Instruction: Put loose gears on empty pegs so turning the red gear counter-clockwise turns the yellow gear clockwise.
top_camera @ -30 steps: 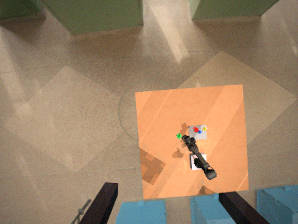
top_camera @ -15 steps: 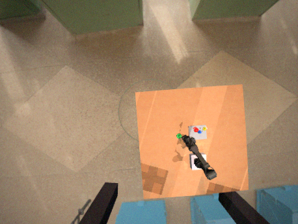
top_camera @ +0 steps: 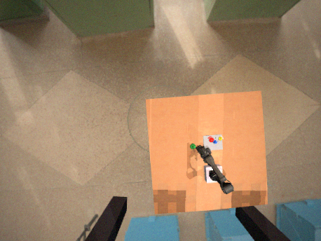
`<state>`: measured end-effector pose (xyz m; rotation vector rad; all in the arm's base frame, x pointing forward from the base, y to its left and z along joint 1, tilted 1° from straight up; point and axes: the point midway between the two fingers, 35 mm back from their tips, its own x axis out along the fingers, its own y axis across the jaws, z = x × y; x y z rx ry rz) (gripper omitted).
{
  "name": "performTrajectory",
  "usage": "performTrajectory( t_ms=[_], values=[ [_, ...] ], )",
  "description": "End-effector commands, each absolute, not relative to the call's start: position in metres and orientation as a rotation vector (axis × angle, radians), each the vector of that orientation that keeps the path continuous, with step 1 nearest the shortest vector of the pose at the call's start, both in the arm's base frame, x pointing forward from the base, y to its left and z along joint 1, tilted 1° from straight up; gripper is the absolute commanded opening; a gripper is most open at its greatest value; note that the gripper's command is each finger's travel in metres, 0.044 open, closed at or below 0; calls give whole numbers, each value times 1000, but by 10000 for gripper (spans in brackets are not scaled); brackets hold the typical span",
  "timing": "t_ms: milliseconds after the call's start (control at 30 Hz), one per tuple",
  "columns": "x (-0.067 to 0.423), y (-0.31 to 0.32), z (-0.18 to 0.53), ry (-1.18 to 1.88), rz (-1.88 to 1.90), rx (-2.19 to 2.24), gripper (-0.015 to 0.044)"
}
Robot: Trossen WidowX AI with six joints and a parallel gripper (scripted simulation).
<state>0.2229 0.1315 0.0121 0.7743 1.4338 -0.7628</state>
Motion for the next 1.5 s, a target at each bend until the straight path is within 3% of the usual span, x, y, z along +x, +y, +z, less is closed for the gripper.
performTrajectory(
  t_ms=[0, 1467],
  values=[
    [227, 135, 25, 1431, -756, 789, 0],
    [223, 135, 136, 1431, -755, 789, 0]
  ],
)
